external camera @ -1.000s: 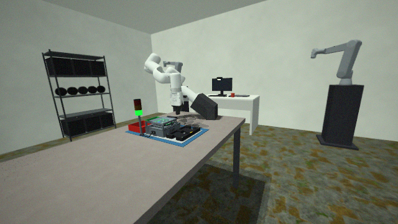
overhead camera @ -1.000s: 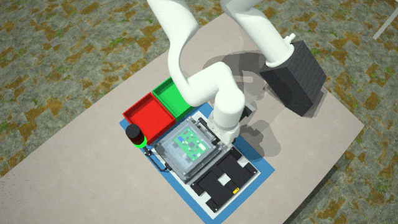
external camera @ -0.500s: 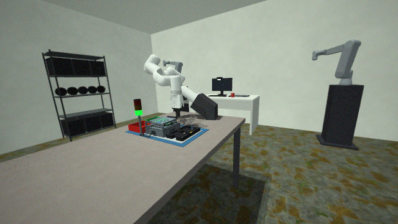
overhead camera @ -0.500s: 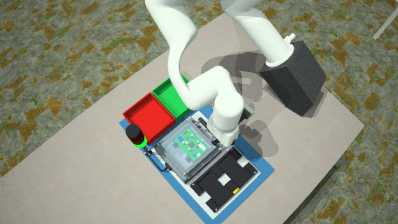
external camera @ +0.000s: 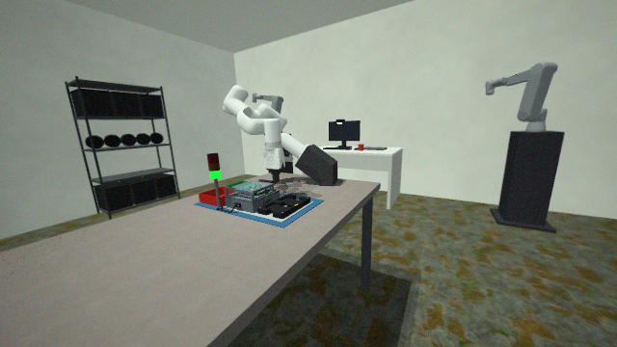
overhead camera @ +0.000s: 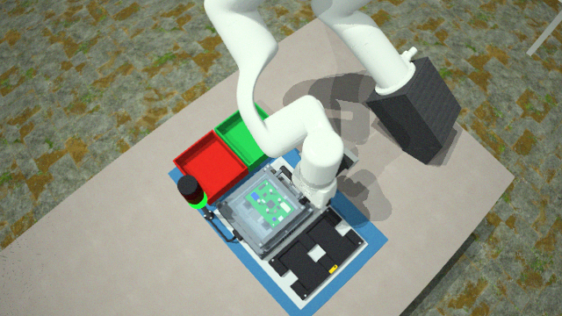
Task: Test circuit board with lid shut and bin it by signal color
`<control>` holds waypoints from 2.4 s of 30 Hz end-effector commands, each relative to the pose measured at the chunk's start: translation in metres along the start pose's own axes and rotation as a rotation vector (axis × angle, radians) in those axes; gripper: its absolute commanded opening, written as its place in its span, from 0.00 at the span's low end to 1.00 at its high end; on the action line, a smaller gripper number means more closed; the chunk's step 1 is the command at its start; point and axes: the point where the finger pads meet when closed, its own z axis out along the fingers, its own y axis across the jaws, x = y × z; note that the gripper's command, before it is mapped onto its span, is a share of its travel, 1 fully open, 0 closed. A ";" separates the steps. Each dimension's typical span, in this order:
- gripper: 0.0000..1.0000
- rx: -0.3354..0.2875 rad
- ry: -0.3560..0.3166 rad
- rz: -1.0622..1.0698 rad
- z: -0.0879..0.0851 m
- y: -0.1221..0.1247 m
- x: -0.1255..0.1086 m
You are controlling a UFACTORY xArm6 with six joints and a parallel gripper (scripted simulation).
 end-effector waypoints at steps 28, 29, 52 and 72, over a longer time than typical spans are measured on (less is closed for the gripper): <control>0.00 -0.002 -0.002 0.001 0.002 0.000 -0.001; 0.00 -0.002 -0.002 0.001 0.003 0.000 -0.001; 0.00 -0.002 -0.002 0.001 0.000 0.000 -0.001; 0.00 -0.002 -0.002 0.001 -0.056 0.000 -0.001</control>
